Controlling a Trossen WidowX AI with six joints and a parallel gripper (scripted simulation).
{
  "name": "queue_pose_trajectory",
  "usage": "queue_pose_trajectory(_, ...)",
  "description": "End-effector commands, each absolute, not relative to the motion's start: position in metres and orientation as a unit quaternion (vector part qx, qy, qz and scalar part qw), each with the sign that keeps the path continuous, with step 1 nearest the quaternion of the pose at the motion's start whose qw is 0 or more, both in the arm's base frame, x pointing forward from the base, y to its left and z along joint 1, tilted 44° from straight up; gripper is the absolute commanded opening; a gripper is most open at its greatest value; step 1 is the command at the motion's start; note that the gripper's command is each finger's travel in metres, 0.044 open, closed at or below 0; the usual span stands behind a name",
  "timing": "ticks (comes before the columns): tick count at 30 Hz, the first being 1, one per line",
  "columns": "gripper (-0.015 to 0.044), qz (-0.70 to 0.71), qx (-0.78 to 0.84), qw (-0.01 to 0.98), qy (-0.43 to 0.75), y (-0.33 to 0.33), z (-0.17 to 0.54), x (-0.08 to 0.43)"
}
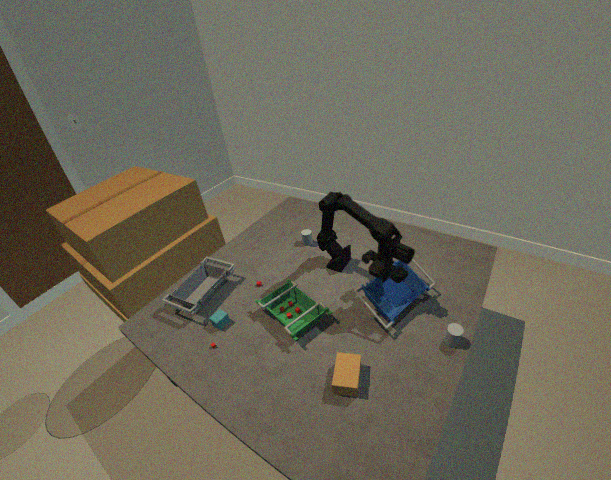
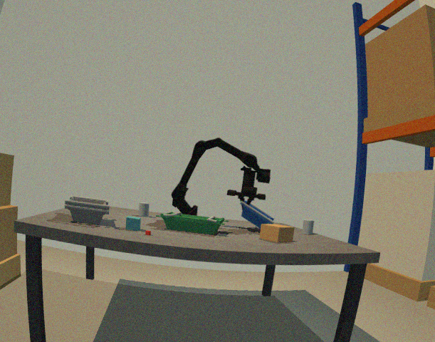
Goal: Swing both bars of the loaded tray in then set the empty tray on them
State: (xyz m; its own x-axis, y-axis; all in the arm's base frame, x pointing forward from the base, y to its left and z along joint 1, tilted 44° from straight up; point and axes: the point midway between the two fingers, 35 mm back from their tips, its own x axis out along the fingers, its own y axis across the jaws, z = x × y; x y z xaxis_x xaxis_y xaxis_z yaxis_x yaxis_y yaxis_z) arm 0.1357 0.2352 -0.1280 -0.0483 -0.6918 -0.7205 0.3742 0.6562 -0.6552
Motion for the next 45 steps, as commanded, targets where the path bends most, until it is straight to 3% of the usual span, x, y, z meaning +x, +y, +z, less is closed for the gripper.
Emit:
queue_pose_trajectory(1,0.0,-0.384,-0.116,0.683,0.61,0.253,-0.123,0.141)
queue_pose_trajectory(27,0.0,-0.365,-0.11,0.691,0.615,0.329,-0.079,0.158)
queue_pose_trajectory(45,0.0,-0.364,-0.11,0.691,0.615,0.33,-0.078,0.158)
